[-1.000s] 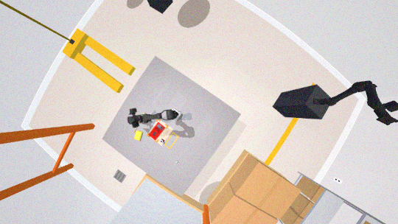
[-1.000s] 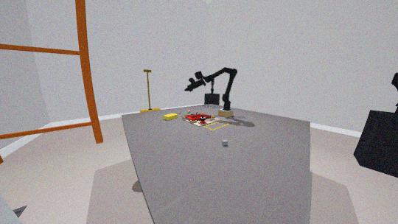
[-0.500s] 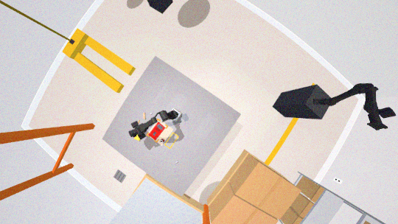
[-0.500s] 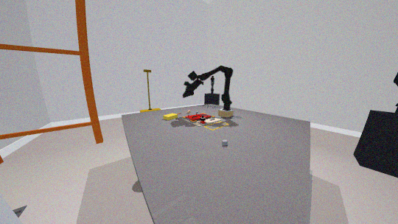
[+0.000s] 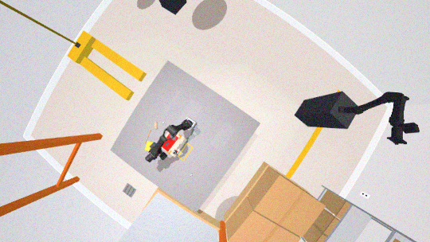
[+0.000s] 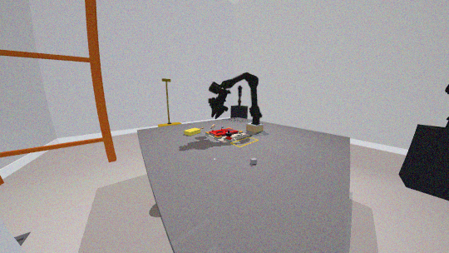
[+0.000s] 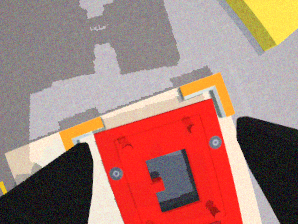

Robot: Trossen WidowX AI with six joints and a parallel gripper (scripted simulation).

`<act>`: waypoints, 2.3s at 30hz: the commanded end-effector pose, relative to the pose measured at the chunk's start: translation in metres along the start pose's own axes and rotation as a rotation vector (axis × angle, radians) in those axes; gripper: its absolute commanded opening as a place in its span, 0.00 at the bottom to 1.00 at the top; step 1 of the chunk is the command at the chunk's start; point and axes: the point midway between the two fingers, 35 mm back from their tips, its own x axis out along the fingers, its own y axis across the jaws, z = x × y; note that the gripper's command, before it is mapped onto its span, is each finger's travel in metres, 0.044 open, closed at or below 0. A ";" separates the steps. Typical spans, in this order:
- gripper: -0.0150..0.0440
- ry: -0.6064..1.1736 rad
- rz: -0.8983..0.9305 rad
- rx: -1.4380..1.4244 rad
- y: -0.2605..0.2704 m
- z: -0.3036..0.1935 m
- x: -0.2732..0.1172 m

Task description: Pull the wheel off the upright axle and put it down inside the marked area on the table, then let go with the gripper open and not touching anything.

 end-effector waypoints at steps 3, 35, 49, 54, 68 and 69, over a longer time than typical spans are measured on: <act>0.76 0.223 0.075 -0.113 0.068 -0.026 0.002; 0.76 0.383 0.096 -0.198 0.115 -0.075 0.057; 0.57 0.381 0.092 -0.200 0.115 -0.076 0.062; 0.52 0.381 0.092 -0.200 0.115 -0.076 0.062; 0.25 0.381 0.093 -0.200 0.115 -0.075 0.059; 0.25 0.381 0.093 -0.200 0.115 -0.075 0.059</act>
